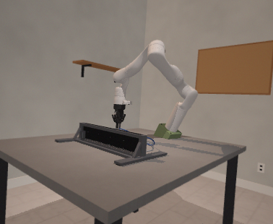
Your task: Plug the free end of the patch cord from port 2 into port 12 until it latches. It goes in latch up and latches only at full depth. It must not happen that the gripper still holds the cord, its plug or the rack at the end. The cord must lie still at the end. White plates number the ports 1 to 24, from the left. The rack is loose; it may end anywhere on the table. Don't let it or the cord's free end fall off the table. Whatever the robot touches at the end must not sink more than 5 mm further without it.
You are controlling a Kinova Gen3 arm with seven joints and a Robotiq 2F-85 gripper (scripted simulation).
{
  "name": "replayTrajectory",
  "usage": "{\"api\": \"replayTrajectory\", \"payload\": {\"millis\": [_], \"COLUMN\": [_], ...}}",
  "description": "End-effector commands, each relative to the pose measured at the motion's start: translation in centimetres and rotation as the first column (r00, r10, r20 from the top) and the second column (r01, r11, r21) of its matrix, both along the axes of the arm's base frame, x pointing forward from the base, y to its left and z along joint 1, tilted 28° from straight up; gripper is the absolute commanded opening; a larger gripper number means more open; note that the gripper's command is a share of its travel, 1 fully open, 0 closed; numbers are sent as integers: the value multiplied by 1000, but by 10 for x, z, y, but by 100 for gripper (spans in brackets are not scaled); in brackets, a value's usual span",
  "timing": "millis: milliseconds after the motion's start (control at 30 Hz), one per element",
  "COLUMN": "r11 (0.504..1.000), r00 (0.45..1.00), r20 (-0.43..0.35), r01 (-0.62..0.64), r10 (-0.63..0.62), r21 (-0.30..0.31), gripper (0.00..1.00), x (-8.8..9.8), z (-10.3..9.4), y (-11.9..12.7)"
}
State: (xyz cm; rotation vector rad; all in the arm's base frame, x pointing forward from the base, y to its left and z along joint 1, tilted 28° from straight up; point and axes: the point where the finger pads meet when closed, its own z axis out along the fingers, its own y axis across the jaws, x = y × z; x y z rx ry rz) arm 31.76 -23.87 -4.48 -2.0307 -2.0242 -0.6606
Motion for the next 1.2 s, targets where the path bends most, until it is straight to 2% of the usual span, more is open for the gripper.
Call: {"api": "replayTrajectory", "payload": {"millis": [0,1167], "r11": [1000,1000], "r00": [1000,1000], "r20": [1,6], "r01": [1,-9], "r10": [-1,9], "r21": [-1,-4], "gripper": [0,0], "x": [0,1], "z": [1,2], "y": [-1,0]}}
